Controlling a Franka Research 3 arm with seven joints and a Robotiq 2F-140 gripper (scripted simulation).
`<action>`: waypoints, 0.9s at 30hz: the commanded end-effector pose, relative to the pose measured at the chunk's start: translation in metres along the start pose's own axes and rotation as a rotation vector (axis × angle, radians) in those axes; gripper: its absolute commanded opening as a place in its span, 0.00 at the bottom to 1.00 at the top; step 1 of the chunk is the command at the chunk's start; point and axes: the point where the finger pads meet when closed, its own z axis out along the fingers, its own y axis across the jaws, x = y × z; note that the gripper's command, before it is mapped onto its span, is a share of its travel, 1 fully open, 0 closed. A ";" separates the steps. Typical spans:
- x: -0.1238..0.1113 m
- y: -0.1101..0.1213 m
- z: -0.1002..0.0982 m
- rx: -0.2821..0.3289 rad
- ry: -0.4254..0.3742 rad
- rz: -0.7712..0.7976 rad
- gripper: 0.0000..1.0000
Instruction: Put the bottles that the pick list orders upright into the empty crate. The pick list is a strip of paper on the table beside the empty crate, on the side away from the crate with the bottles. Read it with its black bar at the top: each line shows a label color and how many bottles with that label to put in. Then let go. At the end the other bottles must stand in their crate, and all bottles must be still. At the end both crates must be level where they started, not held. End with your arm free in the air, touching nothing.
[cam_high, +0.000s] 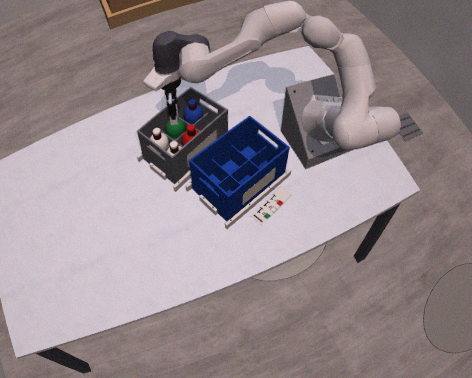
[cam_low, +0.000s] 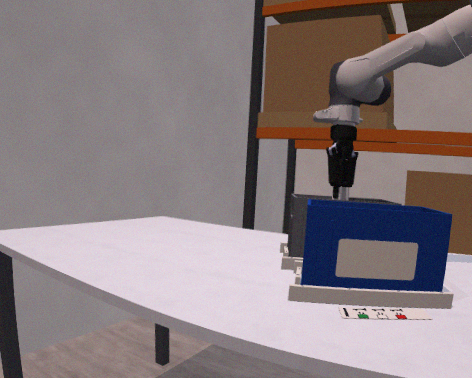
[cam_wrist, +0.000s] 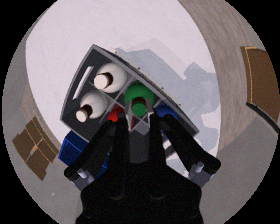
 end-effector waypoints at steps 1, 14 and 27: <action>0.001 0.000 -0.010 -0.002 0.005 0.005 0.00; 0.001 0.000 -0.029 -0.002 0.005 0.005 0.00; 0.001 0.000 -0.049 -0.002 0.005 0.005 0.00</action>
